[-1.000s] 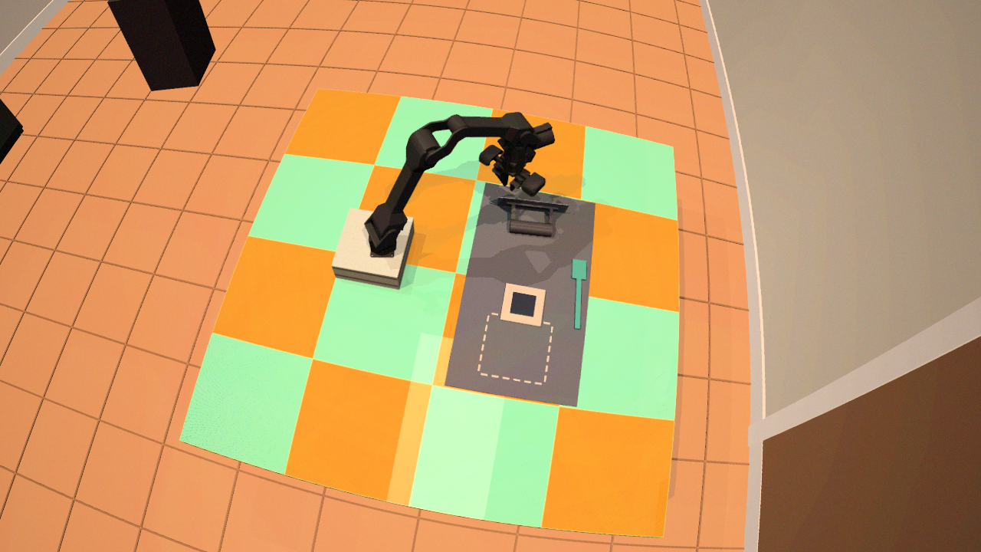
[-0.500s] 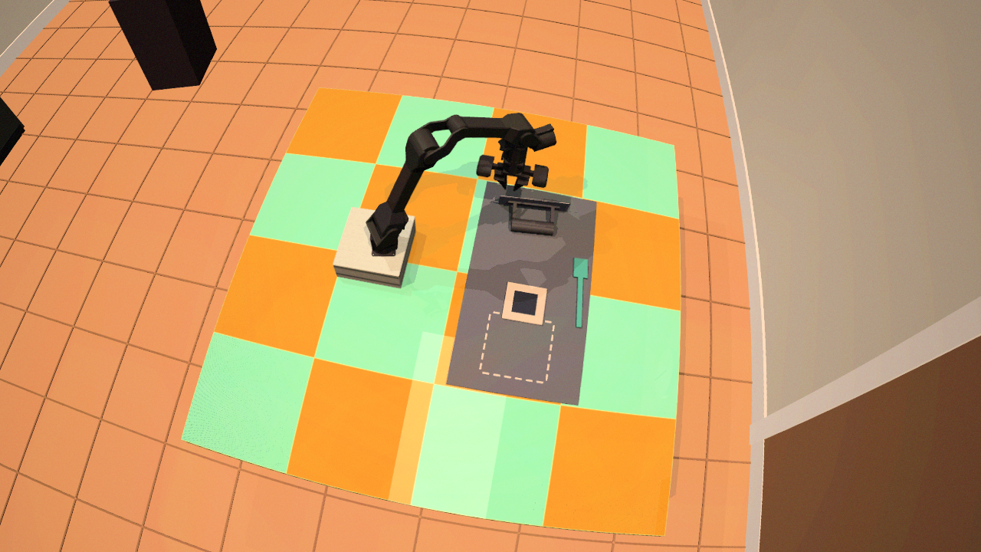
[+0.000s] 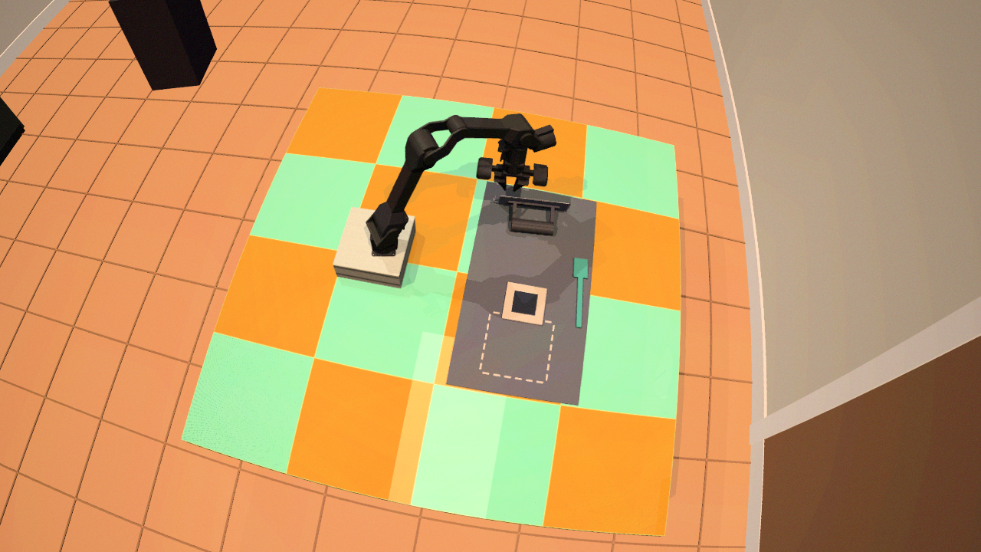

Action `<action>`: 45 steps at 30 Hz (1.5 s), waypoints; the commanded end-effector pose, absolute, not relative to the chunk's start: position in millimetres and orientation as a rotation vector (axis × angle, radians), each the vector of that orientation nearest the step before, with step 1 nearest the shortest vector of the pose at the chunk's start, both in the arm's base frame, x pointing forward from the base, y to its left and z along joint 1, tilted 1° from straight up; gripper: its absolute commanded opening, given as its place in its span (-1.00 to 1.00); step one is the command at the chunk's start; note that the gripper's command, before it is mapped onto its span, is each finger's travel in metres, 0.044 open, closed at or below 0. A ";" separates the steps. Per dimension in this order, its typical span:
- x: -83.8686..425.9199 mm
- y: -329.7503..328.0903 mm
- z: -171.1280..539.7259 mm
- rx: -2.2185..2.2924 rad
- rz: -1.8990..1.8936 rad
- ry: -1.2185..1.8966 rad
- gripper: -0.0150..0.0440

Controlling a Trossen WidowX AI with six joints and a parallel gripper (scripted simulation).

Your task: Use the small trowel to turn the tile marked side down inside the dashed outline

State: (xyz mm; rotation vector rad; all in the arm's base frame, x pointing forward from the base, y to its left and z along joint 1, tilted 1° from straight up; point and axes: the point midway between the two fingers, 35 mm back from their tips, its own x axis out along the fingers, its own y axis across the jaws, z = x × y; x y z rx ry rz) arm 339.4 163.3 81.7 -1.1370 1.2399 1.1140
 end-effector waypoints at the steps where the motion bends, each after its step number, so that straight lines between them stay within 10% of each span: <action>1: 339.7 162.9 77.7 -1.139 1.116 1.239 -0.15; 45: 340.9 171.0 38.7 -1.150 1.129 1.235 -0.15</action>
